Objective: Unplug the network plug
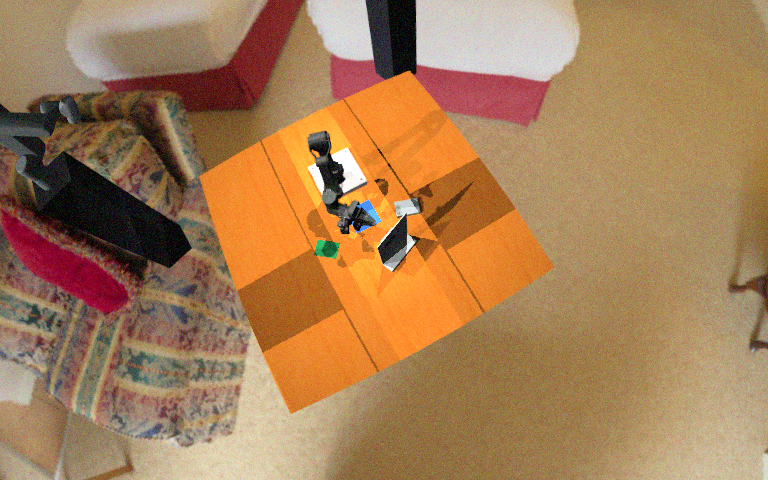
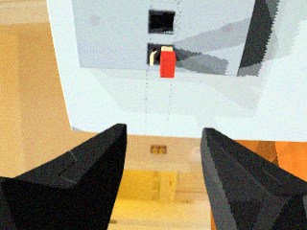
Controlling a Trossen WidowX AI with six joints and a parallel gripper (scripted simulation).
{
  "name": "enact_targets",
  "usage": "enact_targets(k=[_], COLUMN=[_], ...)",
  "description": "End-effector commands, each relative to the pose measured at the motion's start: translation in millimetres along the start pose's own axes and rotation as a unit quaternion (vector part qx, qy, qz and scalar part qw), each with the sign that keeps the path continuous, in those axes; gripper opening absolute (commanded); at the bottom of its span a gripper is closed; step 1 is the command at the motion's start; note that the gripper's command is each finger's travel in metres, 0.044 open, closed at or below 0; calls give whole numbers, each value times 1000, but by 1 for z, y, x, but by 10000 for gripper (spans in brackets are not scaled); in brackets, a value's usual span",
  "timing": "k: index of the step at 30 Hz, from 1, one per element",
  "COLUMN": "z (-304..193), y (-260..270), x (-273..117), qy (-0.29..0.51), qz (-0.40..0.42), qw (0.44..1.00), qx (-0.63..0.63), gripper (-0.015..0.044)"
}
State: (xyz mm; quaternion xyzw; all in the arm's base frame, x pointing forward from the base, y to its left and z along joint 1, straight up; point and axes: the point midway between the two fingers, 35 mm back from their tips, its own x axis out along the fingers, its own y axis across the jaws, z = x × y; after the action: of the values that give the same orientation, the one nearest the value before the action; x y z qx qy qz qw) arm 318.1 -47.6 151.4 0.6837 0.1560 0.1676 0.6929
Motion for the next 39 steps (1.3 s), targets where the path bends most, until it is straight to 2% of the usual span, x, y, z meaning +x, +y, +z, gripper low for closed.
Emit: enact_targets(k=[1,39], z=[4,19], y=[0,1], x=[9,64], qy=[-3,-3], qz=[0,3], qw=[1000,1000], qx=[2,1], gripper=[156,156])
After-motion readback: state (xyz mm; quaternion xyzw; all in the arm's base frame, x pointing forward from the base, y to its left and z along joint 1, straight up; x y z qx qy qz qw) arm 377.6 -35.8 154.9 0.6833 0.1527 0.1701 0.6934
